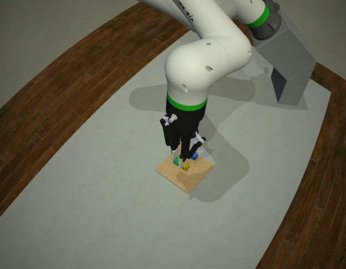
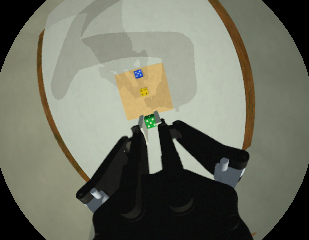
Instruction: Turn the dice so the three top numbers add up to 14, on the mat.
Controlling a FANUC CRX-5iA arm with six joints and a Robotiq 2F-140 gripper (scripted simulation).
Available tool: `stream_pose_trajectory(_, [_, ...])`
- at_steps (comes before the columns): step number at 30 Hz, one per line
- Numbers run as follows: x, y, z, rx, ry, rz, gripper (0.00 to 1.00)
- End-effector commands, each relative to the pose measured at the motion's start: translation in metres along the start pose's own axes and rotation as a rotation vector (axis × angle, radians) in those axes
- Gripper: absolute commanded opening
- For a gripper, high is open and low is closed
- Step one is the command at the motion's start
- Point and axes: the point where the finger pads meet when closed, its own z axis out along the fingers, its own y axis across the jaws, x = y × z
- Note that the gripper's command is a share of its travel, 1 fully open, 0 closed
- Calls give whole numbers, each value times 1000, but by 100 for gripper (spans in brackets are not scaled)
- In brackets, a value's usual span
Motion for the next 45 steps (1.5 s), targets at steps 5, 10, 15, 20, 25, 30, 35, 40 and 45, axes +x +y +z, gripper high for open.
stream_pose_trajectory(5, [0, 0, 12, 0, 0, 0, 9])
stream_pose_trajectory(10, [0, 0, 32, 0, 0, 0, 9])
stream_pose_trajectory(15, [0, 0, 52, 0, 0, 0, 9])
stream_pose_trajectory(20, [-1, 0, 70, 0, 0, 0, 9])
stream_pose_trajectory(25, [-1, 0, 87, 0, 0, 0, 9])
stream_pose_trajectory(30, [-1, 0, 94, 0, 0, 0, 9])
stream_pose_trajectory(35, [-1, 0, 94, 0, 0, 0, 9])
stream_pose_trajectory(40, [-1, 0, 94, 0, 0, 0, 9])
stream_pose_trajectory(45, [-1, 0, 94, 0, 0, 0, 9])
